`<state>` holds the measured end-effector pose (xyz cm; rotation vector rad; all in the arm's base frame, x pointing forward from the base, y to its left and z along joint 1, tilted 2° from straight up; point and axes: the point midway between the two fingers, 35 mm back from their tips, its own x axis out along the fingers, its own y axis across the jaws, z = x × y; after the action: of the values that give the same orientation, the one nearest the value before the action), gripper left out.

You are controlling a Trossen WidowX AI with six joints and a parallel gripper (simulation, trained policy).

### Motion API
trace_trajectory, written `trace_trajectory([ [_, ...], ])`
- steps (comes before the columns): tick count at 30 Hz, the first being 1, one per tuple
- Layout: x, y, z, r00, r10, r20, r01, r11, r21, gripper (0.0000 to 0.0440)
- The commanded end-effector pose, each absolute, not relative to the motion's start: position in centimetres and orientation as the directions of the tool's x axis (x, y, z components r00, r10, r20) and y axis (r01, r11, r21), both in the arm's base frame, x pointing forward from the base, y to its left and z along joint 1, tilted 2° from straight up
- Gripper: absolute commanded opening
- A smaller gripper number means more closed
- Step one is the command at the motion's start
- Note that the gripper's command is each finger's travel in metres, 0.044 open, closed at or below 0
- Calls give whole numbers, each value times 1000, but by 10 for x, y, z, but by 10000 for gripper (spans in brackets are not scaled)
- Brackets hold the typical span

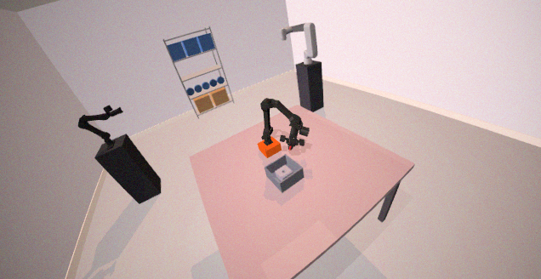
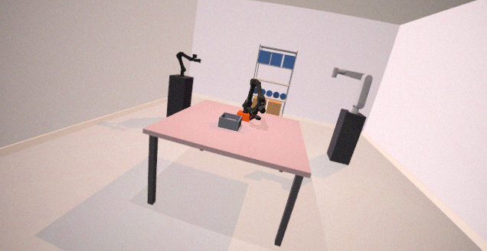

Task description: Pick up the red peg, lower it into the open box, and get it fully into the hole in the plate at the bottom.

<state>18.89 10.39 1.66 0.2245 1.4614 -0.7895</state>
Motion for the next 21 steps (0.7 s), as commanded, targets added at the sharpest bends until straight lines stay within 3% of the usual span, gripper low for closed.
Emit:
trace_trajectory([
  [1, 202, 101, 38, -50, -346, -937, 613, 730, -302, 0],
  [21, 265, 50, 93, 32, -373, -927, 787, 581, -206, 0],
])
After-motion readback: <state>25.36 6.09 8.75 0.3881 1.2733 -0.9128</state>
